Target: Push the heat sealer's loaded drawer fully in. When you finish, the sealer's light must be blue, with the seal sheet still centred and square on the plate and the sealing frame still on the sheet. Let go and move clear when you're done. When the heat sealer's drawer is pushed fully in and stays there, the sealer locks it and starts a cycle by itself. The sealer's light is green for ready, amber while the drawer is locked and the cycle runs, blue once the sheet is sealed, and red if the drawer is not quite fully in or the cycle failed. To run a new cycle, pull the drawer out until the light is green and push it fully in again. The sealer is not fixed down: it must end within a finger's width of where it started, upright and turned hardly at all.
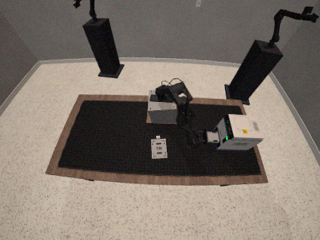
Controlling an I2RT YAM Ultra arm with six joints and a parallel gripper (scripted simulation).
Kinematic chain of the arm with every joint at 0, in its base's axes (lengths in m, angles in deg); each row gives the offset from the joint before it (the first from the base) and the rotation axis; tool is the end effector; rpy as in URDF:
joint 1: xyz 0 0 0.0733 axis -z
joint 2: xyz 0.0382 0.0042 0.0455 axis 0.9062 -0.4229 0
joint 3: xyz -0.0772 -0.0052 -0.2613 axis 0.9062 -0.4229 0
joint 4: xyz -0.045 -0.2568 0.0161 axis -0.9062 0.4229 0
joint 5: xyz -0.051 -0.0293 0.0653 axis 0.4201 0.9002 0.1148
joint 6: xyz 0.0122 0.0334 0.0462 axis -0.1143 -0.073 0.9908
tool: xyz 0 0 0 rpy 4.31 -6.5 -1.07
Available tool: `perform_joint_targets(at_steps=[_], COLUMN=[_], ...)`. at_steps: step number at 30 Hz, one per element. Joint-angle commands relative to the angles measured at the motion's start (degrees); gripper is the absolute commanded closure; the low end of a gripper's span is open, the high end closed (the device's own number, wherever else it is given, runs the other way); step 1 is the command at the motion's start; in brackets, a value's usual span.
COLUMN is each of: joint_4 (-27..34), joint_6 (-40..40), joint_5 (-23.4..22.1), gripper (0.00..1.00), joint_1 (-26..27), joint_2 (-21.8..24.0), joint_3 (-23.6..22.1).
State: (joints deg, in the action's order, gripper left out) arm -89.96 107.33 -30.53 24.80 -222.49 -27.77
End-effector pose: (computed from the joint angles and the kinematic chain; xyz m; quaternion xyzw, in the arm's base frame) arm 0.2439 0.2384 -0.0502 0.0550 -0.9303 -0.3616 0.0265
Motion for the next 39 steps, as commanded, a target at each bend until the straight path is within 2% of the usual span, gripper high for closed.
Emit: perform_joint_targets(at_steps=[1,6,12,39], joint_4=[0.40,0.40,-0.44,0.32], joint_6=[-0.18,-0.18,1.38,7.03], joint_5=[1.13,1.13,1.53,4.21], gripper=[1.00,1.00,1.00,1.00], joint_1=[-0.39,-0.39,-1.62,-7.09], joint_2=[1.84,1.84,-0.67,-3.89], joint_3=[1.82,1.82,2.65,8.94])
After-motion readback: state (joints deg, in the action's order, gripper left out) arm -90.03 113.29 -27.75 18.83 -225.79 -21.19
